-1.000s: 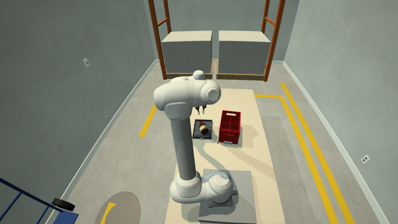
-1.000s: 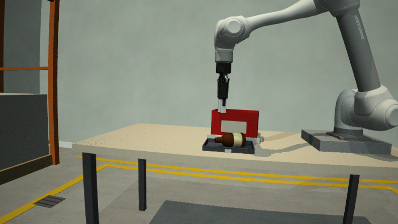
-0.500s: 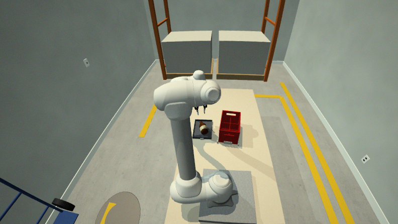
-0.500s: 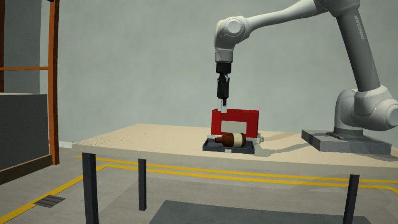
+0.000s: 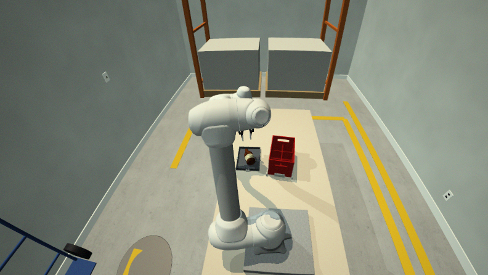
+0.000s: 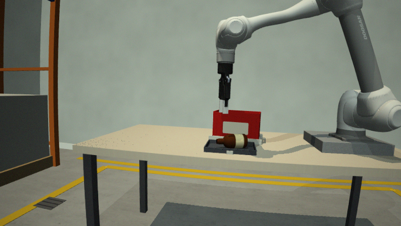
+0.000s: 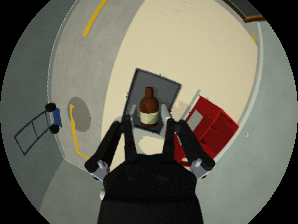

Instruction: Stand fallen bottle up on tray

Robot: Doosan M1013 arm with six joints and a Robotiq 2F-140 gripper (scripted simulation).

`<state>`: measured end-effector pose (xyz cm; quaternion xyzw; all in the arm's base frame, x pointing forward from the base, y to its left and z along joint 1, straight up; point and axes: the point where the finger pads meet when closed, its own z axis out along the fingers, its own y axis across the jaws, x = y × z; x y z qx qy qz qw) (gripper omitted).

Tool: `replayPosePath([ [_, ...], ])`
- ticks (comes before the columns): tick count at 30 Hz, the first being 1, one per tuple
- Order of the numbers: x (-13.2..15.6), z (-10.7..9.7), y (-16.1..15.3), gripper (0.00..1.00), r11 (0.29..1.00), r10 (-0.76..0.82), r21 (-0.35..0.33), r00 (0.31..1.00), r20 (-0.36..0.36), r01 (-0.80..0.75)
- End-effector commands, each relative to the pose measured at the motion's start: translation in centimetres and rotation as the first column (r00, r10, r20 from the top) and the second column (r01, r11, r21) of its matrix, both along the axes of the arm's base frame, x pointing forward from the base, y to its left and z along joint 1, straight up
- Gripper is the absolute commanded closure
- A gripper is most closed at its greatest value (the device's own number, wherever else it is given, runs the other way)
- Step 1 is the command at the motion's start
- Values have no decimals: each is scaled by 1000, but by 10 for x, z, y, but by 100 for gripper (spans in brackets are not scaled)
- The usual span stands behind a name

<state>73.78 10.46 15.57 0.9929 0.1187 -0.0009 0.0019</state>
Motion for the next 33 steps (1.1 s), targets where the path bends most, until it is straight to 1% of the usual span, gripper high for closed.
replayPosePath([
  [1,0,0,0,56,1000,0,0,1000,0,0],
  [9,0,-2,0,56,1000,0,0,1000,0,0],
  [15,0,-10,0,56,1000,0,0,1000,0,0],
  [23,0,-30,0,56,1000,0,0,1000,0,0],
  [25,0,-30,0,56,1000,0,0,1000,0,0],
  [33,1,-58,-1,56,1000,0,0,1000,0,0],
])
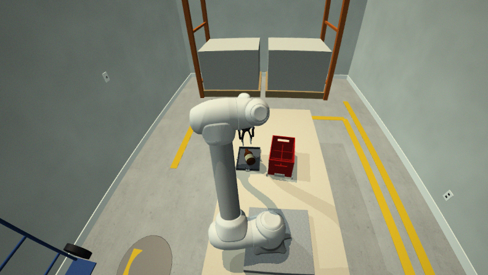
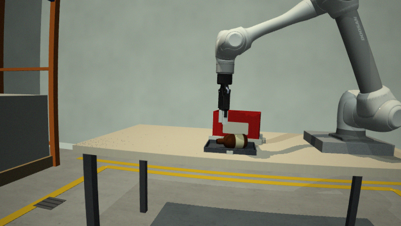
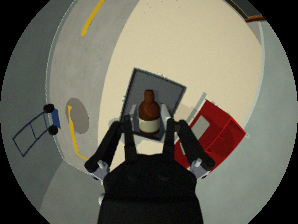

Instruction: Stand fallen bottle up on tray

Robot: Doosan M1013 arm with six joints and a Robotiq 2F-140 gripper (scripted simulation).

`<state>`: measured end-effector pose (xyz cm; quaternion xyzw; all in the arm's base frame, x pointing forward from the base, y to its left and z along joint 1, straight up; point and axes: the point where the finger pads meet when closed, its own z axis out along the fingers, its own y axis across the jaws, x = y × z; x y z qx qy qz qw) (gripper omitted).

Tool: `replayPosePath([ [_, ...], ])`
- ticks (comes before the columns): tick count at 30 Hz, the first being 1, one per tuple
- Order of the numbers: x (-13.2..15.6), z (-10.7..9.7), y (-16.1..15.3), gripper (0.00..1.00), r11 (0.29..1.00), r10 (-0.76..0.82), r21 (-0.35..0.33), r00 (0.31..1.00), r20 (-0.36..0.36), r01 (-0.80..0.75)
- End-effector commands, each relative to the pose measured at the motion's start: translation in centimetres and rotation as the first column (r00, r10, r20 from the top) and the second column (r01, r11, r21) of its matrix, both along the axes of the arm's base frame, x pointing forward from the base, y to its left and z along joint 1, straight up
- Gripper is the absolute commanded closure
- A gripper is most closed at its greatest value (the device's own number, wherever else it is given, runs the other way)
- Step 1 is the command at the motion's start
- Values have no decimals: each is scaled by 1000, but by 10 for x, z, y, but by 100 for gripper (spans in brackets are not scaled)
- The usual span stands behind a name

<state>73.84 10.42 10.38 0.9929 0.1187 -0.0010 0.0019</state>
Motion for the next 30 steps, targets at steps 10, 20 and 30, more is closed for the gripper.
replayPosePath([
  [10,1,-34,0,56,1000,0,0,1000,0,0],
  [20,1,-57,0,56,1000,0,0,1000,0,0],
  [30,1,-62,-1,56,1000,0,0,1000,0,0],
])
